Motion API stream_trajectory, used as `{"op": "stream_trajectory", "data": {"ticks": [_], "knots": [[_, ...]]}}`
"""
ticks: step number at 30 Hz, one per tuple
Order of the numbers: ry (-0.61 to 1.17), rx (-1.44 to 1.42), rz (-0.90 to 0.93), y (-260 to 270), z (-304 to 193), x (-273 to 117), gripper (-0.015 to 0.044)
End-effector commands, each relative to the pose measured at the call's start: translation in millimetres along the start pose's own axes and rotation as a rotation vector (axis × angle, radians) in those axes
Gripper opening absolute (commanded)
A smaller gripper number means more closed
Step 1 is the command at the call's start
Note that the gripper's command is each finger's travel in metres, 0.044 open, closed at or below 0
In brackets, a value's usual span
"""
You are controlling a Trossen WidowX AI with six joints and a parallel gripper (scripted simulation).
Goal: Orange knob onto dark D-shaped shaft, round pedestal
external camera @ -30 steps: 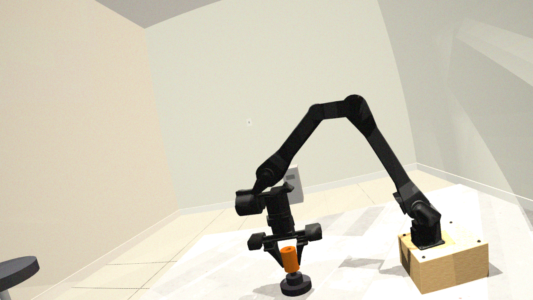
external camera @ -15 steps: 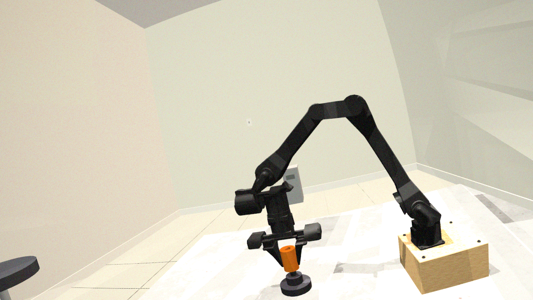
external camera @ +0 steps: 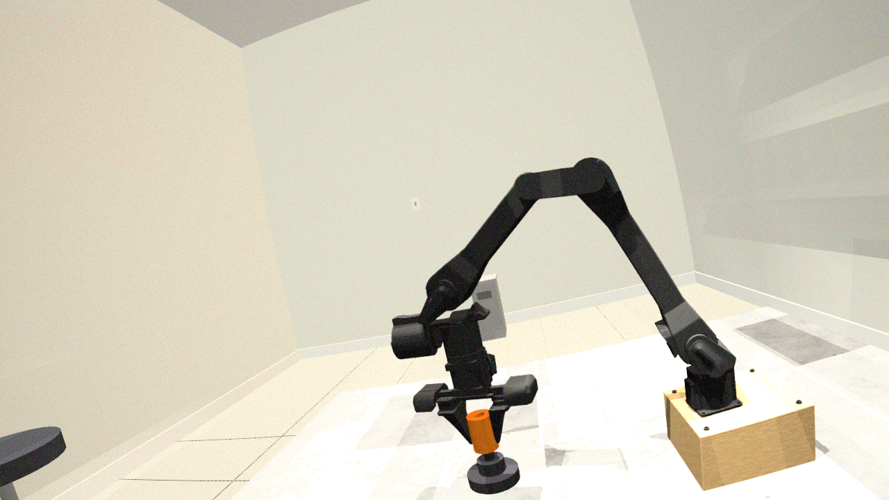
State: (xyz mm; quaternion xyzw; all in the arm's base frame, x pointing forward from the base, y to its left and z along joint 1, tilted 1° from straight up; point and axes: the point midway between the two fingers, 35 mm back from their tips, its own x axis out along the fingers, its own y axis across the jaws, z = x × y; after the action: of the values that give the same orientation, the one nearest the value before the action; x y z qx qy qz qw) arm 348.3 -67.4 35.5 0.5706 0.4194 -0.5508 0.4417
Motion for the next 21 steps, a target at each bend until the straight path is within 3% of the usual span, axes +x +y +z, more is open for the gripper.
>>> {"op": "stream_trajectory", "data": {"ticks": [1,21], "knots": [[0.001,0.008,0.001,-1.4,0.0,1.0,0.0000],[0.001,0.008,0.001,1.1,0.1,-1.1,0.0000]]}}
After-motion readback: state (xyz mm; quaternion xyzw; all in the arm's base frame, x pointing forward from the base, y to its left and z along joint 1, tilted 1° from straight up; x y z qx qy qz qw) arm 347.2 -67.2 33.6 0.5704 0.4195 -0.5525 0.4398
